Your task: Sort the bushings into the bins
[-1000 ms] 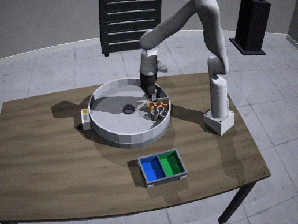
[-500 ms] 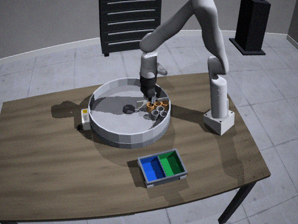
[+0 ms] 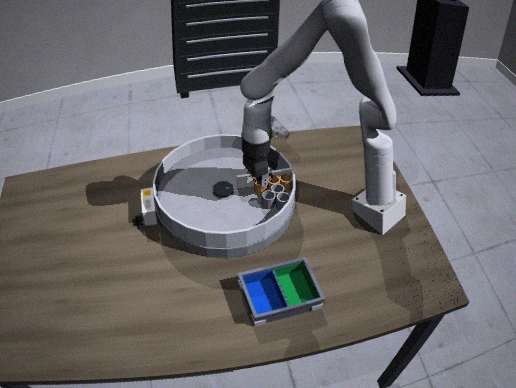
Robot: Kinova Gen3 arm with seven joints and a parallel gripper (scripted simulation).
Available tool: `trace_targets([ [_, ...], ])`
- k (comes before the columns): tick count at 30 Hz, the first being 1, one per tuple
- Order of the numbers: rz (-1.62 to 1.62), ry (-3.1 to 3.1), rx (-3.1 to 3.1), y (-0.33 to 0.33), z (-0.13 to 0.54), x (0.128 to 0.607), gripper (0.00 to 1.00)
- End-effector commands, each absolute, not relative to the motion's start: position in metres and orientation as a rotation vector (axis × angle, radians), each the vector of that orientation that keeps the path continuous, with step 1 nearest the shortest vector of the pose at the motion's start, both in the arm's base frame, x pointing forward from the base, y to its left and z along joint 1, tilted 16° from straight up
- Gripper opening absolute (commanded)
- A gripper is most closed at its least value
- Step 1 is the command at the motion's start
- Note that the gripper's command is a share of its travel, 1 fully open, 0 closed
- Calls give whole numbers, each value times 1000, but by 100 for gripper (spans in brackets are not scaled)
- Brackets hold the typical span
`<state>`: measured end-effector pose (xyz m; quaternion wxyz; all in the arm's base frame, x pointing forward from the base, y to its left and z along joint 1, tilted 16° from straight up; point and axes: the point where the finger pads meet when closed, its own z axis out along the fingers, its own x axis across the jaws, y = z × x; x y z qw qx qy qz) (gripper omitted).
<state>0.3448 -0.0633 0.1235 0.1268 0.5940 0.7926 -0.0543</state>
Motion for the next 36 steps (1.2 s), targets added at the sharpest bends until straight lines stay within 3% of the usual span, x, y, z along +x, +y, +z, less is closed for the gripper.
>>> trace_targets([
  [1, -170, 2296, 1747, -70, 120, 342, 45],
  [36, -170, 2296, 1747, -74, 101, 345, 45],
])
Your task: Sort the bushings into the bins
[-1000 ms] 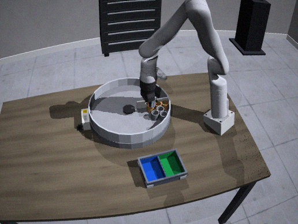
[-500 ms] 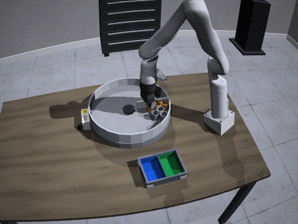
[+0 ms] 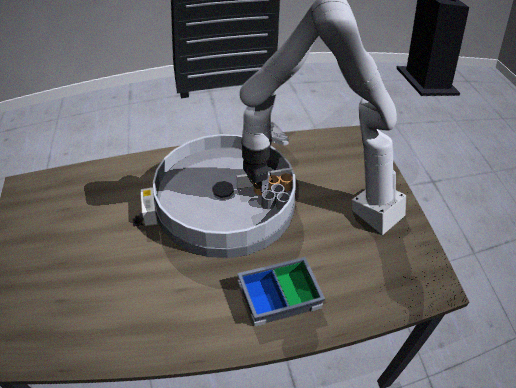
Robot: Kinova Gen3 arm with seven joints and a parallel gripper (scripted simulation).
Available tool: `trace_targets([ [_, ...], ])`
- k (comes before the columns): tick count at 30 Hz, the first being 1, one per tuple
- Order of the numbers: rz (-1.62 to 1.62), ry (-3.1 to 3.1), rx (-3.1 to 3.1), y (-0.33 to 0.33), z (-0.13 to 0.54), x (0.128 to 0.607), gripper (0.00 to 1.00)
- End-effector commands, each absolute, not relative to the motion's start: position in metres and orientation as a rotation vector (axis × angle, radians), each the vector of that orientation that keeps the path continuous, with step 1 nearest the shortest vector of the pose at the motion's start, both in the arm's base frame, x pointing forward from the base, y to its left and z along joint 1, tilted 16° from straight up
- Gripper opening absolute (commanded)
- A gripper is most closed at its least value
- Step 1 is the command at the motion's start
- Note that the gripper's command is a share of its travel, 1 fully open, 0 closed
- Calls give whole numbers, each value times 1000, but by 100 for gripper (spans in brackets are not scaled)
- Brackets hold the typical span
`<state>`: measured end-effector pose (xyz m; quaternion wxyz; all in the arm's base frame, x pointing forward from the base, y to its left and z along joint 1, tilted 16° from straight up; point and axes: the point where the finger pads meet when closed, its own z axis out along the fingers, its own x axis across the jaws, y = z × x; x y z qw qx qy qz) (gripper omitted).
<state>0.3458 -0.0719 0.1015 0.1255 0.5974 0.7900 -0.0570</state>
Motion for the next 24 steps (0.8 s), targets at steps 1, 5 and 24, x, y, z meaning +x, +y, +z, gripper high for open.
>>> trace_targets([
  [1, -170, 2296, 1747, -74, 101, 345, 45],
  [5, -170, 2296, 1747, -76, 96, 346, 45],
  [24, -170, 2297, 1747, -76, 95, 346, 0],
])
